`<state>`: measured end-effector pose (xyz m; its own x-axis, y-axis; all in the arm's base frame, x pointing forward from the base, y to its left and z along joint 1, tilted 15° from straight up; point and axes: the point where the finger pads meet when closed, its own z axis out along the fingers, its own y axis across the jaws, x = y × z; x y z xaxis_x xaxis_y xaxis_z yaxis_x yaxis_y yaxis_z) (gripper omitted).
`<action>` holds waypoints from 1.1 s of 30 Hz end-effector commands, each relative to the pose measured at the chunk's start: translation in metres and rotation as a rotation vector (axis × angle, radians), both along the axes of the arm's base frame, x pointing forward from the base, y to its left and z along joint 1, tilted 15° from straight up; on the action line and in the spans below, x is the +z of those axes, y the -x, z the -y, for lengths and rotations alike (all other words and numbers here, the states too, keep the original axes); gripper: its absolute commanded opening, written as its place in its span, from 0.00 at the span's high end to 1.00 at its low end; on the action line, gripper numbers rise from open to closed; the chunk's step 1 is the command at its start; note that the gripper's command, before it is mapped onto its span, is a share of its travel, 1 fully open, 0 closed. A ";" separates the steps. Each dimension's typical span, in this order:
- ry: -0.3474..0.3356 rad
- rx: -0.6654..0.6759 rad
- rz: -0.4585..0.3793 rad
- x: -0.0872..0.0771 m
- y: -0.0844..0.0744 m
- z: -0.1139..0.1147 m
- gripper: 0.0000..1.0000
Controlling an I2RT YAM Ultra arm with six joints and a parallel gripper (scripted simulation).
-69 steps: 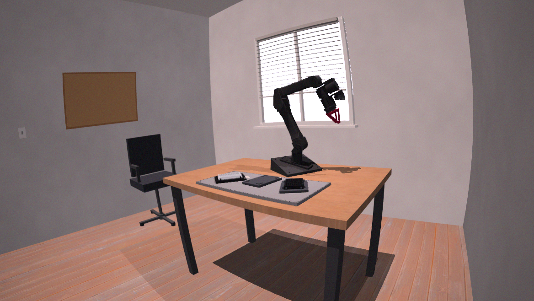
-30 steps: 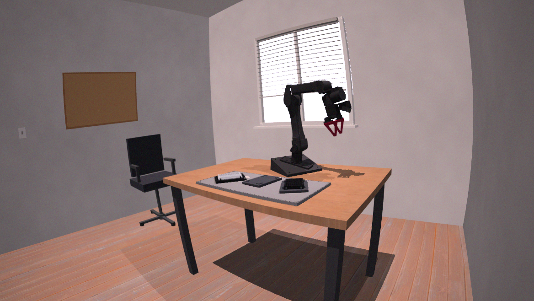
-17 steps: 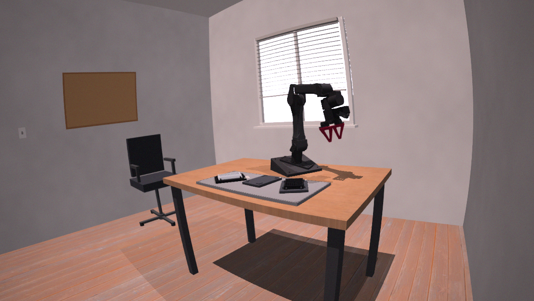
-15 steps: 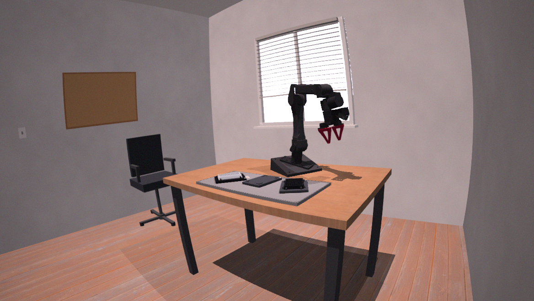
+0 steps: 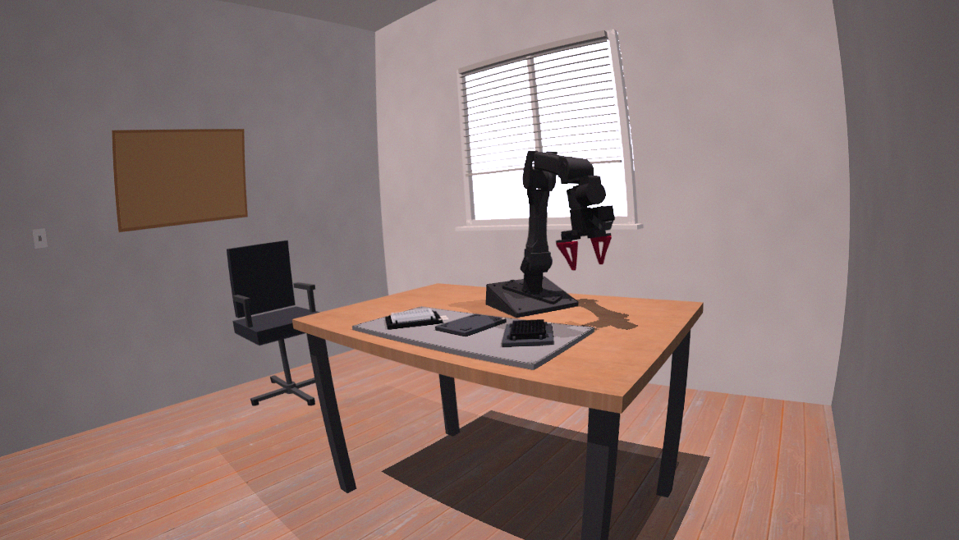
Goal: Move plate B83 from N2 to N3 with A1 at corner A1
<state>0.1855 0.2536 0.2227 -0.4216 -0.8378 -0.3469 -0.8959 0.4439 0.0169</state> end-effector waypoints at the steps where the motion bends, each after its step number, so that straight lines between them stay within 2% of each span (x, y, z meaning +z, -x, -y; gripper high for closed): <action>1: -0.023 -0.055 0.002 0.002 -0.015 0.002 0.00; 3: -0.022 -0.055 0.002 -0.002 -0.024 0.005 0.00; 6: -0.013 -0.150 -0.027 -0.007 -0.036 0.011 0.00; 9: -0.012 -0.159 -0.029 -0.013 -0.049 0.016 0.00; 11: -0.008 -0.223 -0.048 -0.017 -0.057 0.021 0.00; 13: -0.008 -0.223 -0.048 -0.017 -0.057 0.021 0.00; 18: -0.004 -0.264 -0.060 -0.026 -0.077 0.033 0.00; 21: 0.001 -0.359 -0.090 -0.032 -0.088 0.041 0.00; 24: 0.002 -0.369 -0.093 -0.038 -0.099 0.050 0.00; 28: 0.005 -0.474 -0.126 -0.045 -0.113 0.062 0.00; 31: 0.005 -0.474 -0.126 -0.047 -0.116 0.065 0.00; 33: 0.006 -0.538 -0.146 -0.051 -0.123 0.072 0.00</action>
